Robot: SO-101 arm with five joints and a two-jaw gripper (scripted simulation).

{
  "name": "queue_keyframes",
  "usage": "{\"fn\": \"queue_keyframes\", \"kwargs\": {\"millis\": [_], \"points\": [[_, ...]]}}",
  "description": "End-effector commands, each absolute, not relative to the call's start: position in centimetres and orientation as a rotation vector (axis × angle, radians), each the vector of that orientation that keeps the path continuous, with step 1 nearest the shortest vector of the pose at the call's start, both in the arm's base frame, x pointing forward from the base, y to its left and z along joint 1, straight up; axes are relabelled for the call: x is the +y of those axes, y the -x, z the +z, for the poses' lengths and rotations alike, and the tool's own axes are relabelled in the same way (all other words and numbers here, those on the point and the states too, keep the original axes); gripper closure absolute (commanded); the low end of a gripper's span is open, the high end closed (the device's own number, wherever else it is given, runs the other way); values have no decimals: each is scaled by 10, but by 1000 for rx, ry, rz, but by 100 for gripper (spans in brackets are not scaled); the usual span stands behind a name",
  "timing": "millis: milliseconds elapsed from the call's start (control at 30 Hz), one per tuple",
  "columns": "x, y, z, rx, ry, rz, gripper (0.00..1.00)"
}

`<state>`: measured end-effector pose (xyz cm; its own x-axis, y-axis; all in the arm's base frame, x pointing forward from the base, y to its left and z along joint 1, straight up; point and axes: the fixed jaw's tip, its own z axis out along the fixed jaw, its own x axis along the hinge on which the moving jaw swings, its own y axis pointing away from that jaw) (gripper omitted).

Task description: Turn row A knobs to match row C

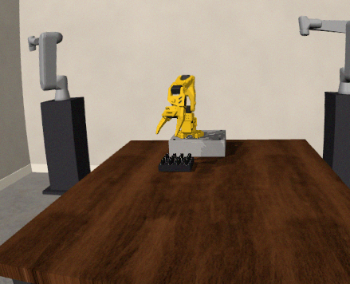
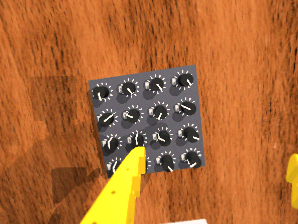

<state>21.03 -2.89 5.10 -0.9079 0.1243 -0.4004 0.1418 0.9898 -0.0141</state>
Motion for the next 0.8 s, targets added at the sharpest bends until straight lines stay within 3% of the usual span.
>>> {"fn": "queue_keyframes", "kwargs": {"millis": [0, 467, 767], "points": [[-28, -204, 42, 2794, -195, -49, 60], [-22, -174, 9, 3083, -215, -8, 60], [-21, -168, 5, 3136, -219, 0, 60]]}}
